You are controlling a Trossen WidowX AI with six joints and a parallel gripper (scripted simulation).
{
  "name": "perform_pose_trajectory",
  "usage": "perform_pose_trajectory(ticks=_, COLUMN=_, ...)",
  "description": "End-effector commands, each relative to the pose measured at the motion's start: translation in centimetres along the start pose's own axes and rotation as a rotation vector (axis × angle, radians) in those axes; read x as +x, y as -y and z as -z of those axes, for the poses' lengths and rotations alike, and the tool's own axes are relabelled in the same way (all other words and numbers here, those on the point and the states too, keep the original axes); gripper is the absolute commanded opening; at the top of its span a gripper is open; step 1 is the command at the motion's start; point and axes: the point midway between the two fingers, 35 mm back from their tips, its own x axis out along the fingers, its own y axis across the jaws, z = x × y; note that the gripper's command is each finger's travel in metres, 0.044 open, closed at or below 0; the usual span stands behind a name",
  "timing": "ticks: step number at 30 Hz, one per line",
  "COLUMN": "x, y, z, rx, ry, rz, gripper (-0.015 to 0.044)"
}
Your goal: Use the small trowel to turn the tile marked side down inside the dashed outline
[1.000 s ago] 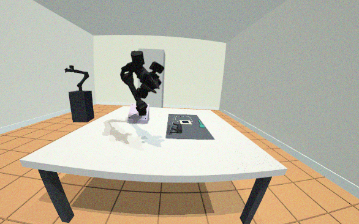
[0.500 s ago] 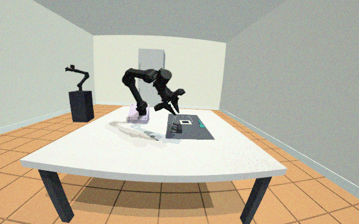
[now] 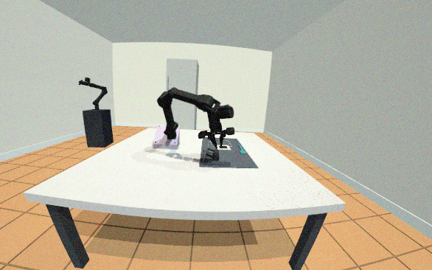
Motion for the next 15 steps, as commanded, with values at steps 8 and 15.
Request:
perform_pose_trajectory(ticks=8, x=3.0, y=-1.0, z=-6.3, rx=-0.176, ry=-0.028, rz=-0.234, gripper=0.0100)
perform_pose_trajectory(ticks=15, x=3.2, y=-1.5, z=-6.2, rx=-0.176, ry=-0.028, rz=-0.234, gripper=0.0100)
